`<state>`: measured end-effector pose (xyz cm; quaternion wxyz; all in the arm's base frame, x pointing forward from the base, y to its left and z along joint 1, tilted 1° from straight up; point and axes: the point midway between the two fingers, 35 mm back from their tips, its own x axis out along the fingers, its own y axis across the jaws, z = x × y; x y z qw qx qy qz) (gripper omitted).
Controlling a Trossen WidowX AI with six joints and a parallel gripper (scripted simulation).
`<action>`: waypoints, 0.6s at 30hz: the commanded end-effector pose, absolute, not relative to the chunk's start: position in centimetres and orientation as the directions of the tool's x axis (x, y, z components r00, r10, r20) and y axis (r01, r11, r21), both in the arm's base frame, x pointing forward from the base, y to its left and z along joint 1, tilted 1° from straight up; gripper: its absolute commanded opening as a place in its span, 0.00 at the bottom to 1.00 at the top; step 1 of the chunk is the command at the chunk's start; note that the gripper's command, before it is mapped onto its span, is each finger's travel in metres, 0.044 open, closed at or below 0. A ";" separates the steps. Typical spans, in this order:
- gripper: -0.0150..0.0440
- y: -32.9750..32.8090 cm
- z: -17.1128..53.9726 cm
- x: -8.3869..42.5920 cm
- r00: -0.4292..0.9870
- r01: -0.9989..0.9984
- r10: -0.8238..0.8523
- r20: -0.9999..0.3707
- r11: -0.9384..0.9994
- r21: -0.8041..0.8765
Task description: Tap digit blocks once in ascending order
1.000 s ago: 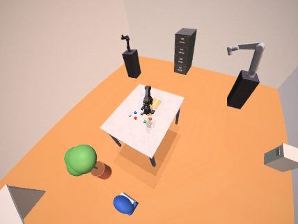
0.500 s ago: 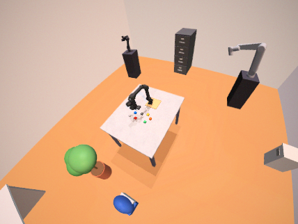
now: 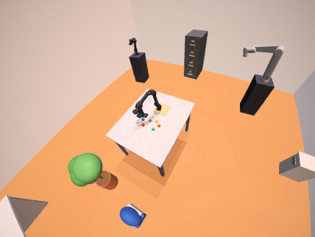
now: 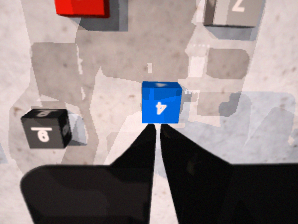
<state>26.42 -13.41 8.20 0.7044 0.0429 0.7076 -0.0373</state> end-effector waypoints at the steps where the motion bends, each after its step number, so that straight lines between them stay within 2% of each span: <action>1: 0.29 -13.5 7.2 26.4 0.007 0.110 0.002 -1.000 0.994 0.003; 18: 0.29 -13.5 4.8 26.5 0.007 0.110 0.002 -1.000 0.994 0.003</action>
